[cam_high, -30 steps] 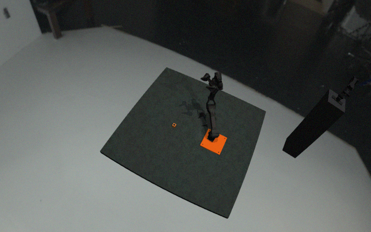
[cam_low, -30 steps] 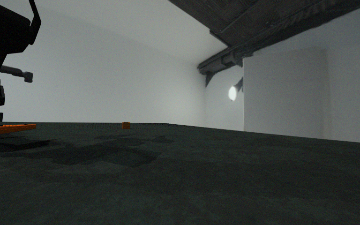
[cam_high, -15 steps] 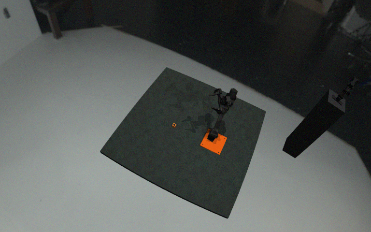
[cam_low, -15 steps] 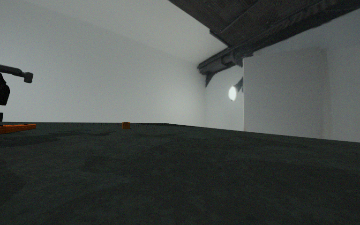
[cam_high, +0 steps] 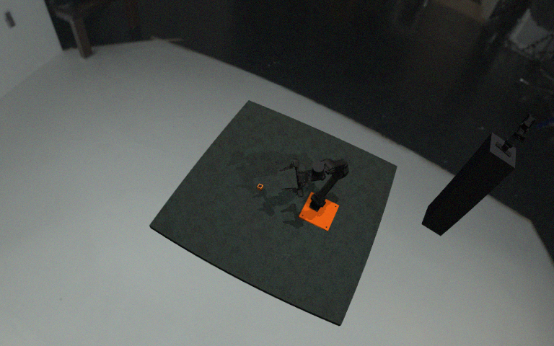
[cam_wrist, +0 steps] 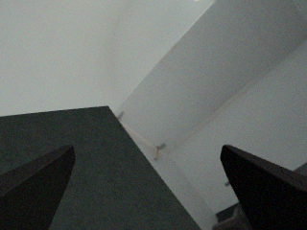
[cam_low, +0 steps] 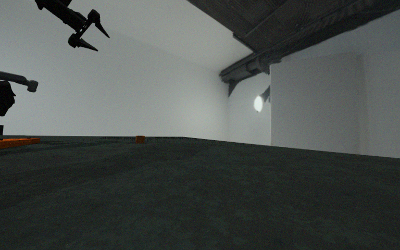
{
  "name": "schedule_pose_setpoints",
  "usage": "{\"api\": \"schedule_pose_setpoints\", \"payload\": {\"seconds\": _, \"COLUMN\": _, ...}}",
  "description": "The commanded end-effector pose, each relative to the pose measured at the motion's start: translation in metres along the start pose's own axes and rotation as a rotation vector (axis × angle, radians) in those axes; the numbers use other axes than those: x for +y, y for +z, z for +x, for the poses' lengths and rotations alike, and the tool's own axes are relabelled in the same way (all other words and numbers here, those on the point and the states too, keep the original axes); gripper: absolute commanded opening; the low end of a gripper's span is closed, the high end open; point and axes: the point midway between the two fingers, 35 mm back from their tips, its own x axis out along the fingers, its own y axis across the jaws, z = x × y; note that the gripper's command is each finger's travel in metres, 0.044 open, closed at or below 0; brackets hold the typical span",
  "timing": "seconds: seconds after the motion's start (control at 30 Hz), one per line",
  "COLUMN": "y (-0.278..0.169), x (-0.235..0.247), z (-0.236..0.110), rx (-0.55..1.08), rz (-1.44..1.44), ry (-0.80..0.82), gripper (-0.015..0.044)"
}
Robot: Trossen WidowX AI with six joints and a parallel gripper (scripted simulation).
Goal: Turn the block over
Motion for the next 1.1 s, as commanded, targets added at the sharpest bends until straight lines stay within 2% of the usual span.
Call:
{"api": "schedule_pose_setpoints", "payload": {"seconds": 0.0, "y": -0.035, "x": 0.009, "z": 0.048, "rx": 0.176, "rz": 0.034, "ry": 0.022, "gripper": 0.0440}}
{"api": "schedule_pose_setpoints", "payload": {"seconds": 0.3, "y": -0.156, "x": 0.007, "z": 0.139, "rx": 0.623, "rz": 0.239, "ry": 0.067, "gripper": 0.0440}}
{"api": "schedule_pose_setpoints", "payload": {"seconds": 0.47, "y": -0.244, "x": 0.000, "z": 0.169, "rx": 0.902, "rz": 0.454, "ry": 0.081, "gripper": 0.0440}}
{"api": "schedule_pose_setpoints", "payload": {"seconds": 0.63, "y": -0.326, "x": -0.006, "z": 0.177, "rx": 1.129, "rz": 0.692, "ry": 0.076, "gripper": 0.0440}}
{"api": "schedule_pose_setpoints", "payload": {"seconds": 0.8, "y": -0.397, "x": -0.007, "z": 0.168, "rx": 1.340, "rz": 0.944, "ry": 0.064, "gripper": 0.0440}}
{"api": "schedule_pose_setpoints", "payload": {"seconds": 0.9, "y": -0.413, "x": -0.006, "z": 0.163, "rx": 1.397, "rz": 1.007, "ry": 0.062, "gripper": 0.0440}}
{"api": "schedule_pose_setpoints", "payload": {"seconds": 1.07, "y": -0.419, "x": 0.001, "z": 0.164, "rx": 1.401, "rz": 1.011, "ry": 0.062, "gripper": 0.0440}}
